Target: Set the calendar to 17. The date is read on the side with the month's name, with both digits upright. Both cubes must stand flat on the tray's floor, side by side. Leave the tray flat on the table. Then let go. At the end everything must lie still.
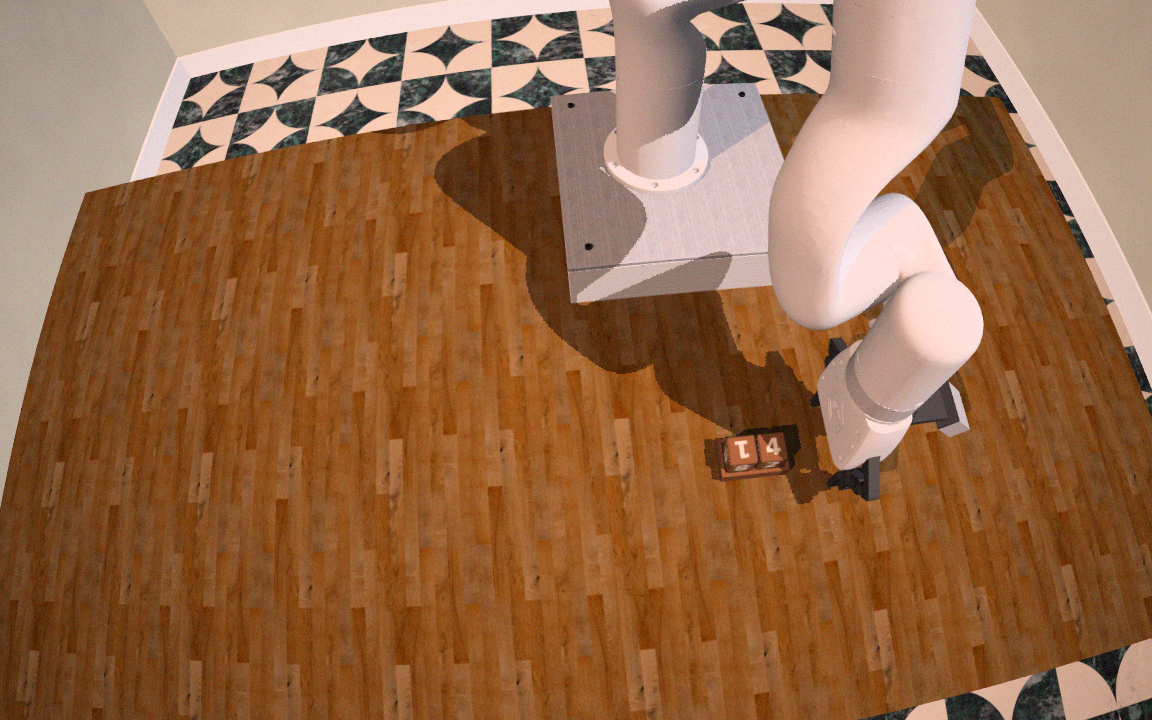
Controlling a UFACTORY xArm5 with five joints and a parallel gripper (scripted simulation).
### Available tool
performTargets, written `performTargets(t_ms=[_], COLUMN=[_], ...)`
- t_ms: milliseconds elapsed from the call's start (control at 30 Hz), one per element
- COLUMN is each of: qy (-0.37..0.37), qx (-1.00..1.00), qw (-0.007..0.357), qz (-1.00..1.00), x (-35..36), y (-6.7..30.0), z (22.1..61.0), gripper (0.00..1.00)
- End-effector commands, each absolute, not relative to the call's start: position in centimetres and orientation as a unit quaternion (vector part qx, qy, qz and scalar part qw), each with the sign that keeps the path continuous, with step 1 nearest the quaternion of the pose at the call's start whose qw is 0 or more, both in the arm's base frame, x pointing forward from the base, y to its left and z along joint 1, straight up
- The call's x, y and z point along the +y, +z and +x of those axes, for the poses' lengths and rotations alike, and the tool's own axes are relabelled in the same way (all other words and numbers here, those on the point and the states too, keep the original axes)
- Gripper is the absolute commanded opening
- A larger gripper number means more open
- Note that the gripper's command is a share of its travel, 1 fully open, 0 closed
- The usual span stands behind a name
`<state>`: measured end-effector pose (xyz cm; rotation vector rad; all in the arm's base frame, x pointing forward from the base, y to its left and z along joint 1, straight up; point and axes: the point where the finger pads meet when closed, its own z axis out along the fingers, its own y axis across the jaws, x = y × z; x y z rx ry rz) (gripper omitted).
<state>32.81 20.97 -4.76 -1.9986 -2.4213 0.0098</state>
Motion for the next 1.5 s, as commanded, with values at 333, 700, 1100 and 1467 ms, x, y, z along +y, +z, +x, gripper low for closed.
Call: performTargets(t_ms=[333, 700, 1100, 1467], qy=[0.002, 0.002, 0.002, 0.002], qx=[-0.771, -0.771, -0.771, -0.76], qw=[0.001, 0.001, 0.001, 0.0], qz=[-0.637, -0.637, -0.637, -0.65], x=[21.0, 21.0, 21.1, 20.8], y=[-4.7, -4.7, -1.6, -1.1], z=[32.9, 32.9, 32.9, 33.2], gripper=[1.0, 1.0, 1.0, 1.0])
